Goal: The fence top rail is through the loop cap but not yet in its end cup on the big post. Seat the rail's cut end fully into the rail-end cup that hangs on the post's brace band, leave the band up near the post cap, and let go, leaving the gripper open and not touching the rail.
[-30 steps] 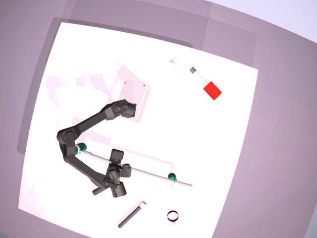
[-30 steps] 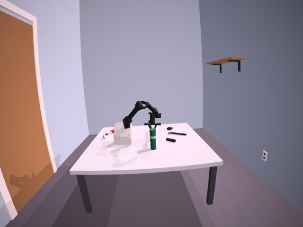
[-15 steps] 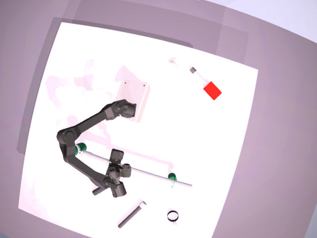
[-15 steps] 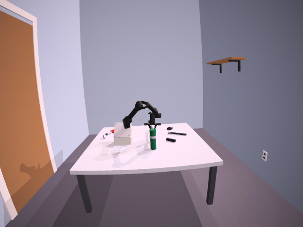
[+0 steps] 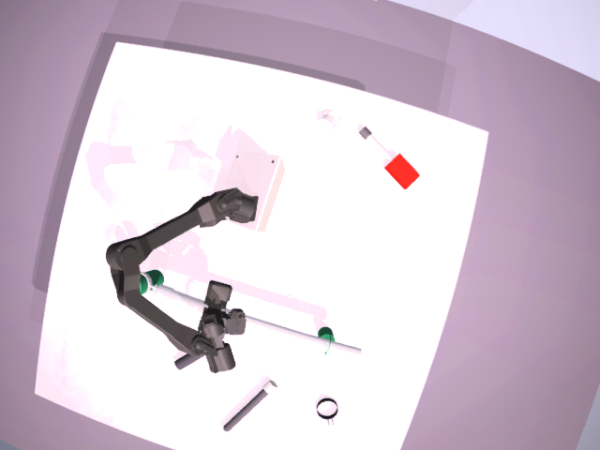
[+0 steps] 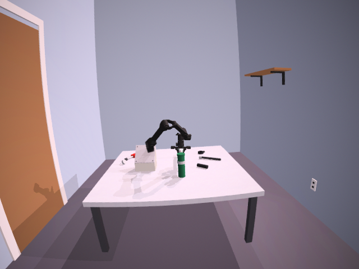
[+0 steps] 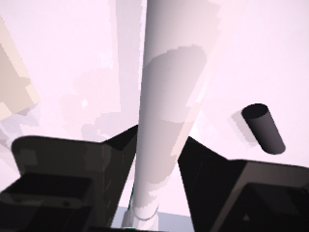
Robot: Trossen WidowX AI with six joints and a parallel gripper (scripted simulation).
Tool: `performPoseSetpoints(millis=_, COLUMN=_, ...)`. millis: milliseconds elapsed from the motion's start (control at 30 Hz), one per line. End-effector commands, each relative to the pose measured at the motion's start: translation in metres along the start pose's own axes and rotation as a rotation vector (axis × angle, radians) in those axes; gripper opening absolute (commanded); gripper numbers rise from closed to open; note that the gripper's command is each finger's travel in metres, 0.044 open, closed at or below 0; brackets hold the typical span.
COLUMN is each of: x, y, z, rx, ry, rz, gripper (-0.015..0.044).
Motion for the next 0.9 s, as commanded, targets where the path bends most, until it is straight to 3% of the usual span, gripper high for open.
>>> performPoseSetpoints(millis=0, x=-0.002, y=-0.001, z=-0.006, rx=0.002, ry=0.006, rz=-0.008, gripper=0.0000)
performPoseSetpoints(millis=867, x=0.001, y=-0.002, z=-0.021, rx=0.002, ry=0.007, rz=-0.008, gripper=0.0000)
Point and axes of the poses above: the point midway between the two fingers, 35 mm back from their tips, its own x axis out along the fingers, its own y axis across the jaws, z = x × y, the point moved 7 cm from there along -x, back along the fingers
